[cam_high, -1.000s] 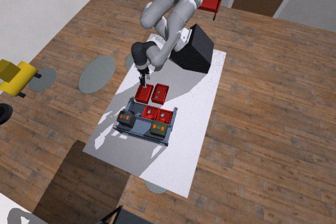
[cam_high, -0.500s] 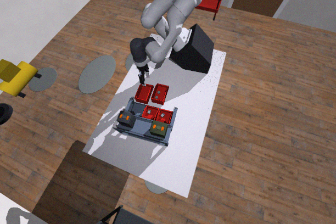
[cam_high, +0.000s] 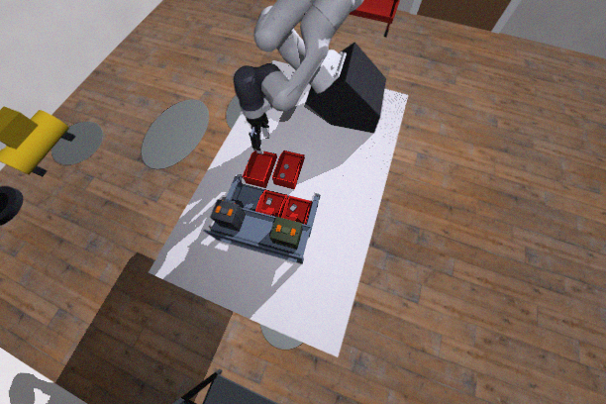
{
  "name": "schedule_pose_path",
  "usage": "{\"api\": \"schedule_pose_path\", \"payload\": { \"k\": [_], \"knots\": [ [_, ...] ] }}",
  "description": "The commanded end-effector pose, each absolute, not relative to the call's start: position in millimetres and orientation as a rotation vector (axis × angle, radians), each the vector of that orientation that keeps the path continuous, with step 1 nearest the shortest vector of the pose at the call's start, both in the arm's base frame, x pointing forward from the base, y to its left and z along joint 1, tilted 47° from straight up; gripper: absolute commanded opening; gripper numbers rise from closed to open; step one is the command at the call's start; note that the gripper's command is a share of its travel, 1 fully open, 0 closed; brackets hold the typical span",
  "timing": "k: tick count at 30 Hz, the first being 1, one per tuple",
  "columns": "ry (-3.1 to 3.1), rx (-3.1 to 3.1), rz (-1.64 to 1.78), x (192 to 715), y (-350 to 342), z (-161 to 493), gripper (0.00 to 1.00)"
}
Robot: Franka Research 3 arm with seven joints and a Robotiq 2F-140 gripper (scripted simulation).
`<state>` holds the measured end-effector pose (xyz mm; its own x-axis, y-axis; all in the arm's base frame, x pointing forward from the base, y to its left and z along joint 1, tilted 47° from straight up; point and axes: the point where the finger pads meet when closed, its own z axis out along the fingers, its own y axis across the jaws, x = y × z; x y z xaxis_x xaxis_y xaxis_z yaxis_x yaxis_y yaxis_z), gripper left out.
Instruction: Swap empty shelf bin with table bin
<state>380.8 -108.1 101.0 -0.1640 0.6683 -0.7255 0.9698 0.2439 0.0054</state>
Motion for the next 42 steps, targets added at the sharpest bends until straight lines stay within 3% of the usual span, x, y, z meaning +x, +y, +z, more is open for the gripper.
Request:
{"api": "schedule_pose_path", "payload": {
  "k": [1, 2, 38, 42],
  "knots": [
    [1.896, 1.507, -0.637, 379, -109, 102, 0.57],
    [1.896, 1.507, -0.637, 379, -109, 102, 0.0],
    [1.899, 1.504, -0.638, 379, -109, 102, 0.0],
    [2.102, 1.29, -0.755, 386, -96, 98, 0.0]
  ]
}}
